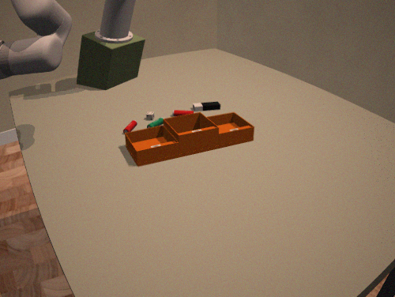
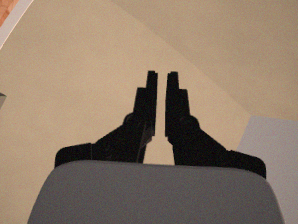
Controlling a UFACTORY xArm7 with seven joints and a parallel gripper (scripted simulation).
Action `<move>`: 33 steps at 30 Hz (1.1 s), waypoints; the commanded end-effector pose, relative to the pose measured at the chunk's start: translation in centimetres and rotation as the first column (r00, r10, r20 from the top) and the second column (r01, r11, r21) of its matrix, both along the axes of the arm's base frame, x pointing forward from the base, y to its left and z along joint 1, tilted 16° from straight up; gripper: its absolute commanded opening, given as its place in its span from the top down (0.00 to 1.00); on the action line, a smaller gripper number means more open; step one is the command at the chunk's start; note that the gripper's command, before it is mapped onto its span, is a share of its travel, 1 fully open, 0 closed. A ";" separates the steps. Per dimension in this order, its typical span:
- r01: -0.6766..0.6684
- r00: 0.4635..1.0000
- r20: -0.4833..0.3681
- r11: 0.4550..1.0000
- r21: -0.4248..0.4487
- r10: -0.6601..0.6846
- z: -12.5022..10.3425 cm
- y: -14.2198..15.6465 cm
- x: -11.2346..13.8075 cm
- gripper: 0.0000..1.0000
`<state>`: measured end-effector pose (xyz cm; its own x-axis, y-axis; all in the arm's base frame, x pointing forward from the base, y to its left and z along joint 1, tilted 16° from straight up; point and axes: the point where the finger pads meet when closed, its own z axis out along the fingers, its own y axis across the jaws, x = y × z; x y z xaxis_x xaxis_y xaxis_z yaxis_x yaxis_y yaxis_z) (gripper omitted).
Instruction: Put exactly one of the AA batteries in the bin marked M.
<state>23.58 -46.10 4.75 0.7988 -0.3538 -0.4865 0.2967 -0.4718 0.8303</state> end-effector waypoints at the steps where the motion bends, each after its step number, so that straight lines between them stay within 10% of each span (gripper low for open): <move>1: 0.015 1.000 0.004 0.999 0.049 -0.015 0.7 2.2 0.4 0.93; 33: 0.030 0.995 0.076 0.945 0.325 -0.058 2.2 13.7 2.6 0.93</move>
